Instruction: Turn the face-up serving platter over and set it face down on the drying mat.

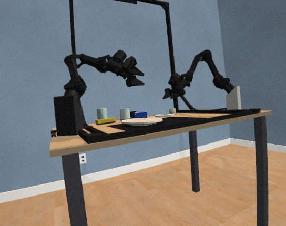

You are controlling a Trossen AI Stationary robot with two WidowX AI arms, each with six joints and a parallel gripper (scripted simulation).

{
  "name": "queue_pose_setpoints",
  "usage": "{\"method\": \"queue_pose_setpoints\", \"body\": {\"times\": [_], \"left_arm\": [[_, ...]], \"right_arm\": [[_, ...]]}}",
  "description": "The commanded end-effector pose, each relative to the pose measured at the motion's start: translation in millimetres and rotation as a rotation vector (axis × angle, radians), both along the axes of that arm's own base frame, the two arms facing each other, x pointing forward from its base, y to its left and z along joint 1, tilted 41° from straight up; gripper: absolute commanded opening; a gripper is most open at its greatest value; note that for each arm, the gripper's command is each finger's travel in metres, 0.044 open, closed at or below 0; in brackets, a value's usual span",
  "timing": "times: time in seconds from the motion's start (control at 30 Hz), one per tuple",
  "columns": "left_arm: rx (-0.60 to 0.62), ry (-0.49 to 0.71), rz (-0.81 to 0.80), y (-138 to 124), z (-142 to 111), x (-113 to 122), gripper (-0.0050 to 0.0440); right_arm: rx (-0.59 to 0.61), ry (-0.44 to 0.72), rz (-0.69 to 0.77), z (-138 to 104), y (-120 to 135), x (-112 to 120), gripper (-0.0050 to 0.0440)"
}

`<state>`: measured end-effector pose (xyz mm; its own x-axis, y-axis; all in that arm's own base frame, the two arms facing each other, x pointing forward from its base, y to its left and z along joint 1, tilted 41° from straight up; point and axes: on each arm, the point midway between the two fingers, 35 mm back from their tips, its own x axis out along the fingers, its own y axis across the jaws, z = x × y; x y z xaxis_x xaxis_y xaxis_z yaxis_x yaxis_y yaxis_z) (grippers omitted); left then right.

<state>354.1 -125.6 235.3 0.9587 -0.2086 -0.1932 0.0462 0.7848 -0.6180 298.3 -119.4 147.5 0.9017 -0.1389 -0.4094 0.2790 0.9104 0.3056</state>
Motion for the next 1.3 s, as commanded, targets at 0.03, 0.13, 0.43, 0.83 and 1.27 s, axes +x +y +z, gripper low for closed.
{"method": "queue_pose_setpoints", "body": {"times": [0.03,0.13,0.43,0.83,1.27], "left_arm": [[-0.004,-0.038,0.040,13.1,-1.7,26.3,0.0440],[-0.007,-0.061,0.064,22.4,-3.2,38.0,0.0440],[-0.012,-0.112,0.118,46.9,-8.0,63.0,0.0440],[-0.009,-0.210,0.218,100.8,-22.3,99.3,0.0440],[0.000,-0.277,0.285,142.3,-36.0,115.1,0.0440]], "right_arm": [[0.260,-0.022,-0.060,-30.1,16.2,2.4,0.0440],[0.404,-0.026,-0.097,-41.7,24.5,2.0,0.0440],[0.777,-0.026,-0.213,-66.8,44.3,-2.1,0.0440],[1.331,0.031,-0.408,-105.2,81.3,-20.7,0.0440],[1.769,0.097,-0.626,-124.2,105.3,-40.4,0.0440]]}}
